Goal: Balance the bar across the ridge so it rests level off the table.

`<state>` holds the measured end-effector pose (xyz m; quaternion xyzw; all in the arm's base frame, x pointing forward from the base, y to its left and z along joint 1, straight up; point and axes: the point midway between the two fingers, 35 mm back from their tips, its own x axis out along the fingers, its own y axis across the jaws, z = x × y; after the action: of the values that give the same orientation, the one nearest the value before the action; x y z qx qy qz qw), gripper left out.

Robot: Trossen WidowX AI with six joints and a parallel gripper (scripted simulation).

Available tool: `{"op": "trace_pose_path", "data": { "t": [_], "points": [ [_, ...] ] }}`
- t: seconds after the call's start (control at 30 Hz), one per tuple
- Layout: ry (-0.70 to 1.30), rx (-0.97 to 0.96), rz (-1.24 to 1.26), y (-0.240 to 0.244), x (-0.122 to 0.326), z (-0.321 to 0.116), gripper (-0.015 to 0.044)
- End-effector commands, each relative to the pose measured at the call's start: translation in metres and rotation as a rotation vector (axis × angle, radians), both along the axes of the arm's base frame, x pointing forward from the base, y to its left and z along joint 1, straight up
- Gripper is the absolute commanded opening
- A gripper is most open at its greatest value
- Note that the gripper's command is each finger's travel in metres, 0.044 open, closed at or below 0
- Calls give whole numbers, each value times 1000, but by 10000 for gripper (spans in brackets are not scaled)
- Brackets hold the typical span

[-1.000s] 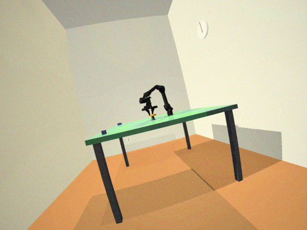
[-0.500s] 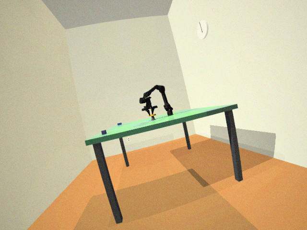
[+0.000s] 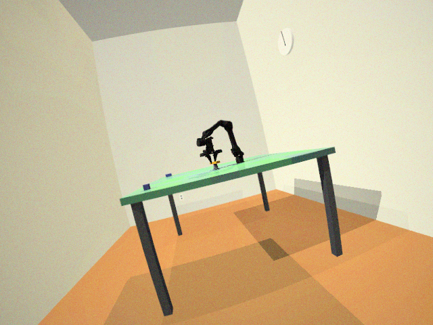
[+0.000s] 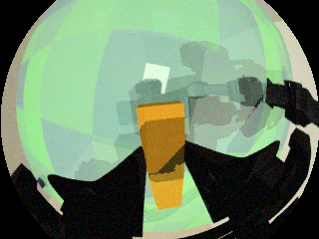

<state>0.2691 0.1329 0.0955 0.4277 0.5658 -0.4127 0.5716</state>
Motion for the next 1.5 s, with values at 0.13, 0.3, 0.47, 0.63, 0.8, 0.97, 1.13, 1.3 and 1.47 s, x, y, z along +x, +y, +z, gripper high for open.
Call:
{"op": "trace_pose_path", "data": {
  "t": [0.13,0.3,0.47,0.63,0.8,0.97,1.13,1.3,1.47],
  "points": [
    [0,0,0,0,0,0,0],
    [0,0,0,0,0,0,0],
    [0,0,0,0,0,0,0],
    [0,0,0,0,0,0,0],
    [0,0,0,0,0,0,0],
    [0,0,0,0,0,0,52],
    [0,0,0,0,0,0,167],
    [0,0,0,0,0,0,167],
    [0,0,0,0,0,0,167]
  ]
}}
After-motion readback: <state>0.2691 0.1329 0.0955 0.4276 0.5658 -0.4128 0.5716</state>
